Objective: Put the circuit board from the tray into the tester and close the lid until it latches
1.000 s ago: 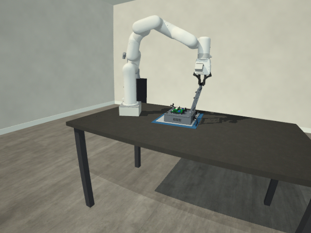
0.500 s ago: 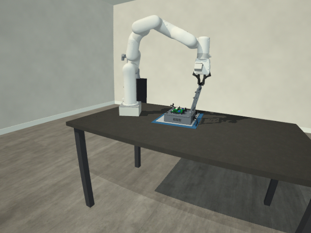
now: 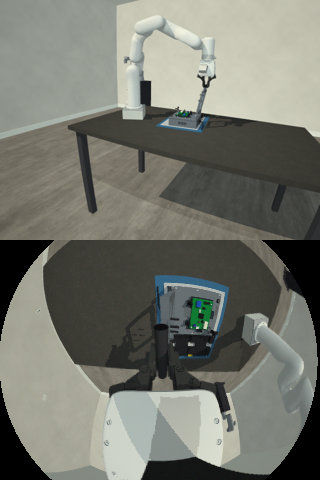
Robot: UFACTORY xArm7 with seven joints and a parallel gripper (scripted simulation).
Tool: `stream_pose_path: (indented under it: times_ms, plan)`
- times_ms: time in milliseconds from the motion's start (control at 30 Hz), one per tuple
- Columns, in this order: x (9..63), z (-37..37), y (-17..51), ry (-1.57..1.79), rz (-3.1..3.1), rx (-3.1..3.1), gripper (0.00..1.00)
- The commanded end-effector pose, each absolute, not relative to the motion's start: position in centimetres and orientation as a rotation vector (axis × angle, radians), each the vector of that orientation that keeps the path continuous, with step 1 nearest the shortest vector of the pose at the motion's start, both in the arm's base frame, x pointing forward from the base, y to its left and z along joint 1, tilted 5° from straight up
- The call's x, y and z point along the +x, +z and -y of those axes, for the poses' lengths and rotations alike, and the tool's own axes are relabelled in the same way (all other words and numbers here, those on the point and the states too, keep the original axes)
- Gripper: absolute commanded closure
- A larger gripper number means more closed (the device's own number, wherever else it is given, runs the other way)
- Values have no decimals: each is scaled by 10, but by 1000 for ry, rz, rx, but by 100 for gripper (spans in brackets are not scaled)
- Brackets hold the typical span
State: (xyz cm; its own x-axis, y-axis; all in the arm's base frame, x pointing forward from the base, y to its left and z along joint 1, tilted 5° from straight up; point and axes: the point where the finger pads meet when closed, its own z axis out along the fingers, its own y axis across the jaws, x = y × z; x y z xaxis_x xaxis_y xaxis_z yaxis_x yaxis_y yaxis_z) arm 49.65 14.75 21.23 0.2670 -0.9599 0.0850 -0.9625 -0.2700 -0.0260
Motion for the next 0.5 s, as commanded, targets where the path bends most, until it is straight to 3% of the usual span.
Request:
stream_pose_path:
  times_ms: [0,467]
  plan:
    - [495,-147,214,133,1881,2479,100]
    - [485,-145,216,133,1881,2479,100]
